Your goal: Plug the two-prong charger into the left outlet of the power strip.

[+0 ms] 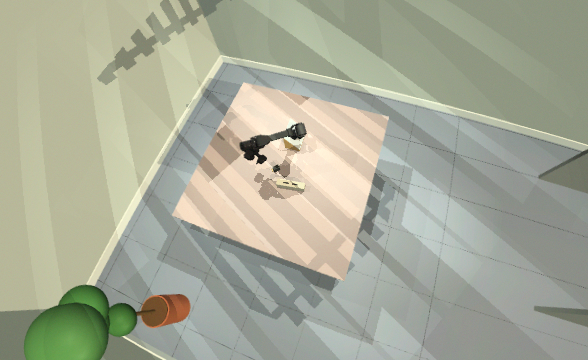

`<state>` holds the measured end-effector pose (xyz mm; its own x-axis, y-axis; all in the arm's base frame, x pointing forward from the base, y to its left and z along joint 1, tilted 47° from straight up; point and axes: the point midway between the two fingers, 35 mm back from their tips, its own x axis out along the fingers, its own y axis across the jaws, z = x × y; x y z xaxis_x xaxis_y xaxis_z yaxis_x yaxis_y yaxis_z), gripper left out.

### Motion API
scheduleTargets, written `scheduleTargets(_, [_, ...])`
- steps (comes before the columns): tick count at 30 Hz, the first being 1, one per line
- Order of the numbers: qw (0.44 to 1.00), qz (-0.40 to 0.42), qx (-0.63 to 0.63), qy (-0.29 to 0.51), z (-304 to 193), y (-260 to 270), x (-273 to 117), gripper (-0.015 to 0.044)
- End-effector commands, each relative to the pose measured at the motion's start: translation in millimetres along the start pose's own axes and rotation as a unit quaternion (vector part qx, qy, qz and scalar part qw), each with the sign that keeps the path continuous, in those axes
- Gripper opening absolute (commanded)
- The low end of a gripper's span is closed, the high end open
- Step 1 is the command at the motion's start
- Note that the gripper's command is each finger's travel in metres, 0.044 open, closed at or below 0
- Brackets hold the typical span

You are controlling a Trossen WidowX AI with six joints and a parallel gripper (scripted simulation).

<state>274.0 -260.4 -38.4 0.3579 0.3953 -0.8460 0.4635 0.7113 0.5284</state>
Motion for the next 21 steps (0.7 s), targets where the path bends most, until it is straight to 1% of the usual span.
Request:
scheduleTargets(1, [0.998, 0.024, 0.036, 0.035, -16.5, 22.8, 14.9, 0.044])
scheduleTargets(11, [0.982, 0.059, 0.125, 0.126, -58.3, 74.9, 43.3, 0.044])
scheduleTargets(21, [0.952, 0.066, 0.209, 0.215, -107.6, 115.9, 58.4, 0.044])
